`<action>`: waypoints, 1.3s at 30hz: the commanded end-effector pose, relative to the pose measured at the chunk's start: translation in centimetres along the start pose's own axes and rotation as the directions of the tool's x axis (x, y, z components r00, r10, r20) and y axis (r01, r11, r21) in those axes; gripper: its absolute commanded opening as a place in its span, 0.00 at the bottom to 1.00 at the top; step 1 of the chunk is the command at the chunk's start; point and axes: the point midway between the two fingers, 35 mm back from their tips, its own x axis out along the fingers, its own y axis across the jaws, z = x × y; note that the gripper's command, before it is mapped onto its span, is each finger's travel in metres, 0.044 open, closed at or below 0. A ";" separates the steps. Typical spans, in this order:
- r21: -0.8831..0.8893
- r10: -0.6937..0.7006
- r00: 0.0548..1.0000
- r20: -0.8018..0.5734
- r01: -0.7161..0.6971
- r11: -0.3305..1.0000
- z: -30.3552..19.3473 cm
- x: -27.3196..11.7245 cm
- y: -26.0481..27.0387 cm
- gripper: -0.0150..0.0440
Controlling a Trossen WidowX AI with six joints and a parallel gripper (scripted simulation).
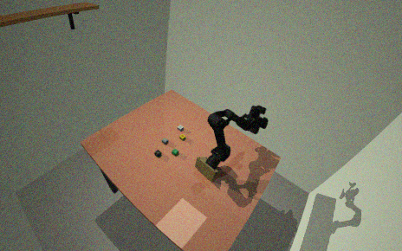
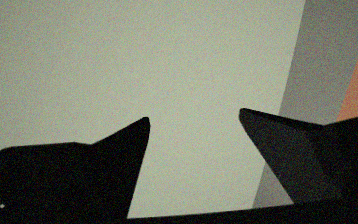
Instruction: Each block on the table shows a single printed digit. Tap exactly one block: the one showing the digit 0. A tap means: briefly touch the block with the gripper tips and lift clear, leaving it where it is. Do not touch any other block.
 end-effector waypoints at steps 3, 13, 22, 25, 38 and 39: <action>-0.052 -0.275 0.942 -0.192 0.270 0.961 -6.2 2.6 -5.4 0.93; -0.472 -0.631 0.595 -0.498 0.424 0.773 -20.4 -0.9 -11.8 0.93; -0.844 -0.826 0.210 -0.524 0.006 0.537 -30.5 -11.3 -13.5 0.93; -0.868 -0.872 0.112 -0.476 -0.220 0.445 -32.5 -15.6 -13.5 0.93; -0.194 -0.968 0.132 -0.213 -0.977 -0.091 -33.6 -33.2 -10.3 0.93; -0.108 -0.965 0.161 -0.207 -0.984 -0.141 -33.3 -34.4 -9.9 0.93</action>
